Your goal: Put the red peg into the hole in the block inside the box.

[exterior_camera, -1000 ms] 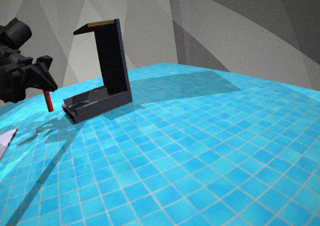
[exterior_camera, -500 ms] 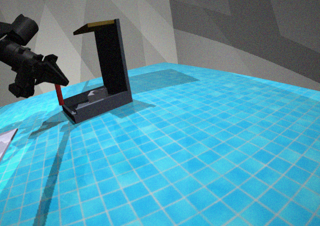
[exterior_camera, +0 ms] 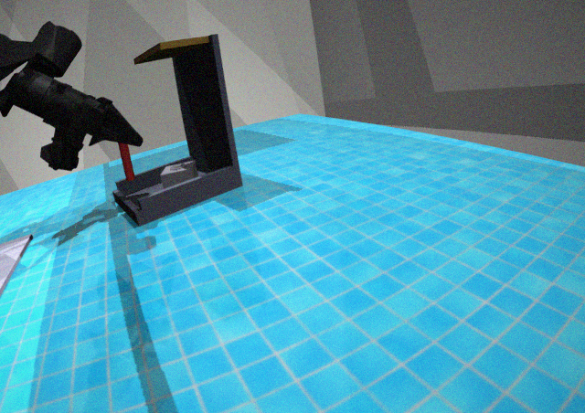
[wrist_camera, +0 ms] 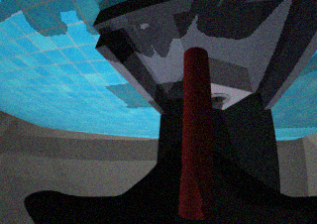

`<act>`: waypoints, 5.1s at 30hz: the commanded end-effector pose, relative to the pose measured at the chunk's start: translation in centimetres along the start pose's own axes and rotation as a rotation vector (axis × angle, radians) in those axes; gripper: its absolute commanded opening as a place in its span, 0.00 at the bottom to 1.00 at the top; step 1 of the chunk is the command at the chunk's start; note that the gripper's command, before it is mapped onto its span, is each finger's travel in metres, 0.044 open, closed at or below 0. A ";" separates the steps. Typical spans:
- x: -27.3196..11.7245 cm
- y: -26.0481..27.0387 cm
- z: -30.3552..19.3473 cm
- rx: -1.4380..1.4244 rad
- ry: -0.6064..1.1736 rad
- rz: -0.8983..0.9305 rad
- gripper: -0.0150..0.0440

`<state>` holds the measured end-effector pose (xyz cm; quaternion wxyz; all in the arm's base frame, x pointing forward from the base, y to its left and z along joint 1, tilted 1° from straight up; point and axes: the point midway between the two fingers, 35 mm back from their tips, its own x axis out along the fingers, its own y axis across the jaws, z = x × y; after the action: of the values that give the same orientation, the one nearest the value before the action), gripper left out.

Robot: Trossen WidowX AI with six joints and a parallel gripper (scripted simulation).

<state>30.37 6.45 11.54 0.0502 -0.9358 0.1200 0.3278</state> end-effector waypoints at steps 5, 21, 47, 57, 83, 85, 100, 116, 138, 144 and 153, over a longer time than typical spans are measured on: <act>0.7 -1.8 -1.0 -0.055 0.023 -0.067 0.25; 2.9 -2.7 -2.8 -0.056 0.026 -0.069 0.25; 4.1 -2.8 -3.8 -0.056 0.028 -0.069 0.25; 4.5 -2.9 -4.1 -0.056 0.028 -0.069 0.25; 5.2 -3.3 -4.8 -0.056 0.029 -0.069 0.25; 5.3 -3.3 -4.8 -0.056 0.029 -0.069 0.25; 5.6 -3.7 -5.1 -0.056 0.029 -0.069 0.25; 6.2 -3.9 -4.9 -0.056 0.029 -0.069 0.25; 7.7 -3.8 -2.9 -0.056 0.029 -0.069 0.25; 7.9 -3.8 -2.6 -0.056 0.029 -0.069 0.25; 8.0 -3.8 -2.5 -0.056 0.029 -0.069 0.25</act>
<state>39.18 8.18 9.52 0.0393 -0.9488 0.0795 0.3030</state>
